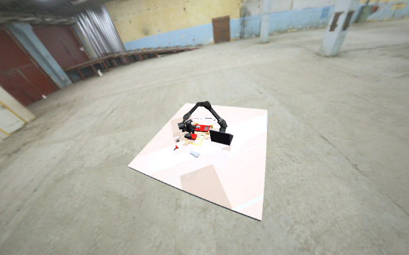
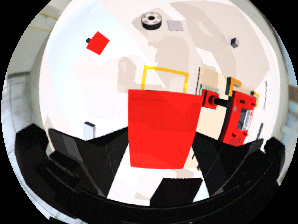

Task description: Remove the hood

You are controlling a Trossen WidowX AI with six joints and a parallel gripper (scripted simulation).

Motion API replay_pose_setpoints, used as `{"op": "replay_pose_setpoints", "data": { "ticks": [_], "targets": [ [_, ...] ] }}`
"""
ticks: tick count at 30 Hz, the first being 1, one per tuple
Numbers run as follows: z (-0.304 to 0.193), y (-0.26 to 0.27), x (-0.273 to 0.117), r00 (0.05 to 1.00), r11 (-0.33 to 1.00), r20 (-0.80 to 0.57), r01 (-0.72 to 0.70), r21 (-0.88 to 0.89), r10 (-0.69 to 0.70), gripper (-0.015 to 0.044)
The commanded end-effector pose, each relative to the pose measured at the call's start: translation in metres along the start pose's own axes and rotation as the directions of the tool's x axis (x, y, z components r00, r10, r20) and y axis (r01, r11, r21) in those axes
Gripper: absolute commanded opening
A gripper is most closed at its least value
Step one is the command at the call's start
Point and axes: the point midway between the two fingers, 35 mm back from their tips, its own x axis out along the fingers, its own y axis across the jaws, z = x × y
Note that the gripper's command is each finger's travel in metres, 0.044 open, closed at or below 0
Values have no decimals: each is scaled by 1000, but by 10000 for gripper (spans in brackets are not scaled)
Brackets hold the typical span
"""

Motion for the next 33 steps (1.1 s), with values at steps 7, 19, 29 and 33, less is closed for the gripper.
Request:
{"op": "replay_pose_setpoints", "data": {
  "ticks": [7, 19, 29, 33],
  "targets": [
    [-2, 0, 10, 1000, 1000, -6, 8, -10, -8, 0],
    [-3, -1, 18, 1000, 1000, -6, 9, -10, -9, 0],
    [-3, -1, 24, 1000, 1000, -7, 9, -10, -9, 0],
    [-3, -1, 27, 1000, 1000, -7, 9, -10, -10, 0]
  ]
}}
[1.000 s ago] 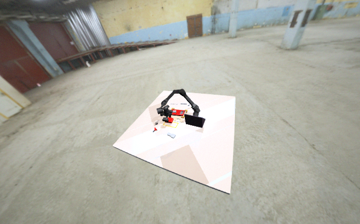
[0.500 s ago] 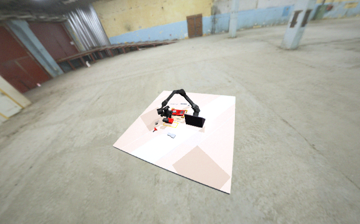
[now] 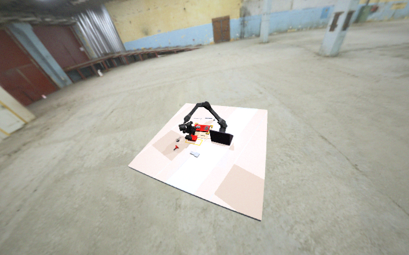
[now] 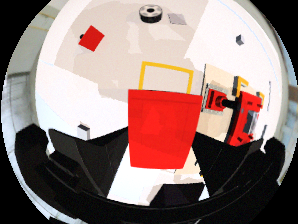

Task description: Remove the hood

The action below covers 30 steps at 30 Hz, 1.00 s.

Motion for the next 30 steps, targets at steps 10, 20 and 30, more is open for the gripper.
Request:
{"op": "replay_pose_setpoints", "data": {
  "ticks": [10, 20, 30],
  "targets": [
    [-3, -1, 11, 1000, 1000, -7, 8, -10, -8, 0],
    [-4, -1, 18, 1000, 1000, -7, 9, -10, -9, 0],
    [-4, -1, 19, 1000, 1000, -7, 9, -10, -9, 0]
  ]
}}
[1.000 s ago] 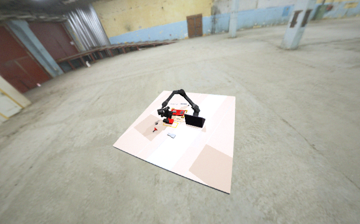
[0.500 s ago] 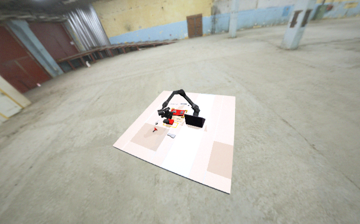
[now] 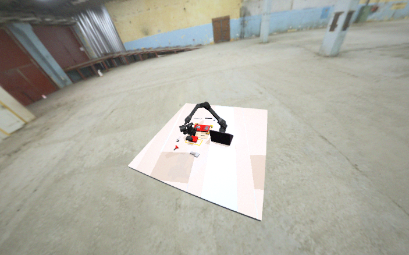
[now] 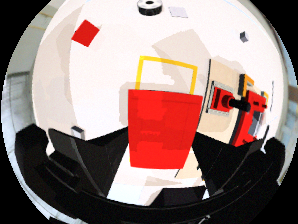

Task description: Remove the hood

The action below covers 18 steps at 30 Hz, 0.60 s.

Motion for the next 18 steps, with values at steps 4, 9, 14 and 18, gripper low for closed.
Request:
{"op": "replay_pose_setpoints", "data": {
  "ticks": [4, 9, 14, 18],
  "targets": [
    [-1, 0, 3, 1000, 1000, -2, 5, -9, -5, 0],
    [-1, 0, 6, 1000, 1000, -2, 5, -9, -5, 0],
    [-1, 0, 8, 1000, 1000, -2, 5, -9, -5, 0],
    [-1, 0, 10, 1000, 1000, -2, 5, -9, -5, 0]
  ]
}}
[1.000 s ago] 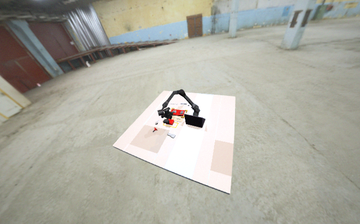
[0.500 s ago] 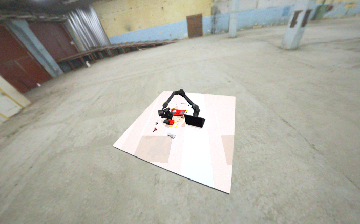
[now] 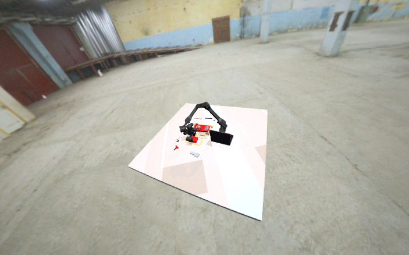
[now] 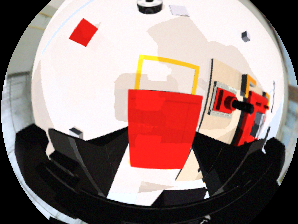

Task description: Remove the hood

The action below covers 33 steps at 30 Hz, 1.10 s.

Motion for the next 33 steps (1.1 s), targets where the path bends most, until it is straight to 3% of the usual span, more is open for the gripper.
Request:
{"op": "replay_pose_setpoints", "data": {
  "ticks": [1, 31, 33],
  "targets": [
    [-2, 0, 5, 1000, 1000, -5, 6, -10, -6, 0],
    [-2, 0, 16, 1000, 1000, -5, 7, -9, -7, 0],
    [-1, -1, 14, 1000, 1000, -3, 2, -1, -2, 53]
  ]
}}
